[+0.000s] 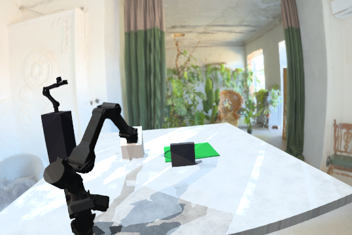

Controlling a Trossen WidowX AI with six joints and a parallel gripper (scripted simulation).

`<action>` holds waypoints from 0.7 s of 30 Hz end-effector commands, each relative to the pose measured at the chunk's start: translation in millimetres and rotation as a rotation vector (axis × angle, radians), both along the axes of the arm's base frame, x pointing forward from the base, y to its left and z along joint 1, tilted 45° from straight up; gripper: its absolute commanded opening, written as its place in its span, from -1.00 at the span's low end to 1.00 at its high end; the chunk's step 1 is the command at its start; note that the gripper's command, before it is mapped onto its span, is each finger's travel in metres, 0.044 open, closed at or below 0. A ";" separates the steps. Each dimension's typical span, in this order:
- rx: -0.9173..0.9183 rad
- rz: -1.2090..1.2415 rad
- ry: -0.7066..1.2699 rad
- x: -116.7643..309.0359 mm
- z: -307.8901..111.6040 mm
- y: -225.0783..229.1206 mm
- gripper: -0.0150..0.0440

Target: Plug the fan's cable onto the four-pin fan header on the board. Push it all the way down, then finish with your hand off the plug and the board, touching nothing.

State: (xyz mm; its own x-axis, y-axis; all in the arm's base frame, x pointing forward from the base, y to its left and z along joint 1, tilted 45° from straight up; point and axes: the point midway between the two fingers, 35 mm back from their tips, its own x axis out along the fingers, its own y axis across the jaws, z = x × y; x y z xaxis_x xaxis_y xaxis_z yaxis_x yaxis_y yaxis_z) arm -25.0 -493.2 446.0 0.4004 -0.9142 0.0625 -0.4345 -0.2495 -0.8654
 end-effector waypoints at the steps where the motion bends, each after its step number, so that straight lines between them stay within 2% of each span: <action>1: 0.033 0.055 -0.066 45.6 -0.1 2.1 0.22; 10: 0.167 0.191 -0.205 162.3 -17.0 19.2 0.22; 21: 0.471 0.309 -0.300 299.5 -84.8 66.1 0.22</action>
